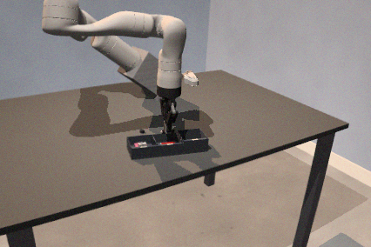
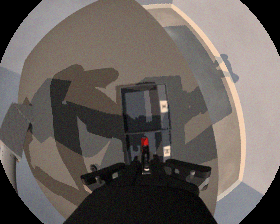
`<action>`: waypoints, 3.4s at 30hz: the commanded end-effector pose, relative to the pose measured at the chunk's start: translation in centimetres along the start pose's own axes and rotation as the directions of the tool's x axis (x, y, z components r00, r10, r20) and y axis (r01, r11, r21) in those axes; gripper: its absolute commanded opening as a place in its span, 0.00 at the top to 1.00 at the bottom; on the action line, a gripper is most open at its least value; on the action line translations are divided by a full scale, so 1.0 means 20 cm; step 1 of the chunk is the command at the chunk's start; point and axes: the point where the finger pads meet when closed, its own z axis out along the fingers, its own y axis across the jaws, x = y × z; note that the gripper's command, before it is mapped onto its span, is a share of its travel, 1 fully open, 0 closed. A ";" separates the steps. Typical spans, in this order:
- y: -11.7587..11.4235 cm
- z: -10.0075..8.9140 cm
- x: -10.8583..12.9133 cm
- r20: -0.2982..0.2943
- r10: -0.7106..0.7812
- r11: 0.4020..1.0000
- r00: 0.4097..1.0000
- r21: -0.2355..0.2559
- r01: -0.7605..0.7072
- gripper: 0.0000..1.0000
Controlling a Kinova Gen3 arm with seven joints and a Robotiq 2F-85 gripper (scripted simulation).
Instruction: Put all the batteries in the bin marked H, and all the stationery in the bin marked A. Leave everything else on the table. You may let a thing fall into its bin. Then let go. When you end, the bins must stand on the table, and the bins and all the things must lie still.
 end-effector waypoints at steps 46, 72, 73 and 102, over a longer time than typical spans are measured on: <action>-0.01 0.11 0.00 0.001 -0.001 1.000 1.000 0.004 0.001 0.76; -0.01 -0.05 0.00 0.001 -0.001 1.000 1.000 0.004 0.001 0.76; -0.01 -0.05 0.00 0.001 -0.001 1.000 1.000 0.004 0.001 0.76; 0.00 -0.49 0.00 0.001 -0.001 1.000 1.000 0.004 0.001 0.00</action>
